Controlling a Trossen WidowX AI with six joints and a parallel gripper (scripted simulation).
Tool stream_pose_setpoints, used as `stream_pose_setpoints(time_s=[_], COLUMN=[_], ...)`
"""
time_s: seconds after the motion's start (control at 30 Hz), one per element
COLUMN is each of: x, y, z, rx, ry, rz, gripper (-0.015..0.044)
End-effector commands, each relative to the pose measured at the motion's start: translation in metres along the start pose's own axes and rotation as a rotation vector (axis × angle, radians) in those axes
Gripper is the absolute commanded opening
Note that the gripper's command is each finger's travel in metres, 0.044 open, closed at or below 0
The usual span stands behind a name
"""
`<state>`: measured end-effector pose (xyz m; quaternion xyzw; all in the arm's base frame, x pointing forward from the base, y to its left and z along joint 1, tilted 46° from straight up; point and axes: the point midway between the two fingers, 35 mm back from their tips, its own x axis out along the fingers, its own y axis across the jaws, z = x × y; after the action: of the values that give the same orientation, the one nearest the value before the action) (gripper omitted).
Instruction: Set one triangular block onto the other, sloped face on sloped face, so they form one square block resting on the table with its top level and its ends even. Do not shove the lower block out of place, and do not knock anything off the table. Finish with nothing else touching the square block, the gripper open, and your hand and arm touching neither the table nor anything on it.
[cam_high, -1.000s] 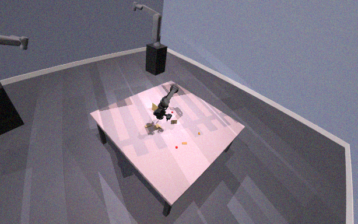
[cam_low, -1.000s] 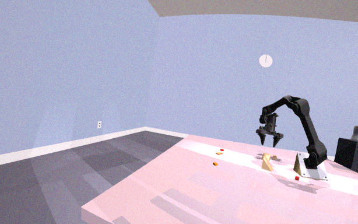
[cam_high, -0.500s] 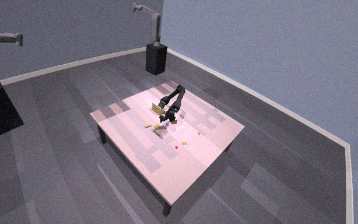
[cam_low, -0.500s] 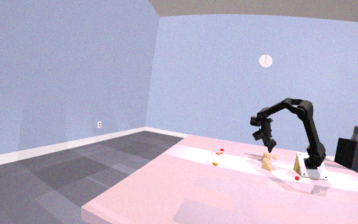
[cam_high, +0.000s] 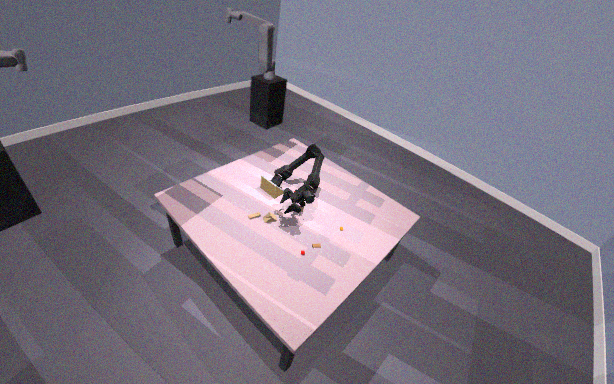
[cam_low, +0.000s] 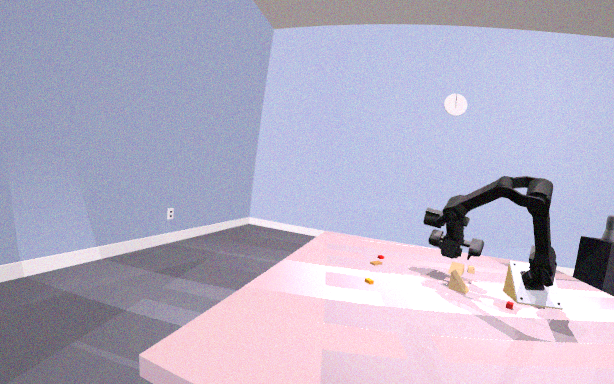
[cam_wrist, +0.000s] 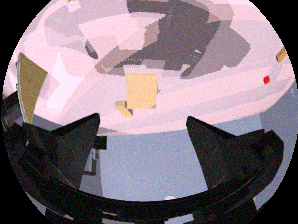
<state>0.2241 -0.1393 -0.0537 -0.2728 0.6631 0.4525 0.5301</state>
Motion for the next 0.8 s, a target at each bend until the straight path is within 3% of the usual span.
stream_pose_setpoints(time_s=[0.0, 0.13, 0.47, 0.77], x=[0.0, 0.007, 0.098, 0.101], y=[0.003, 0.002, 0.004, 0.003], z=[-0.001, -0.001, -0.002, -0.003], rx=[-0.04, -0.04, -0.04, -0.04], ry=[0.018, 0.018, 0.018, 0.018], rz=[-0.005, -0.005, -0.005, -0.005], gripper=[0.044, 0.044, 0.044, 0.044])
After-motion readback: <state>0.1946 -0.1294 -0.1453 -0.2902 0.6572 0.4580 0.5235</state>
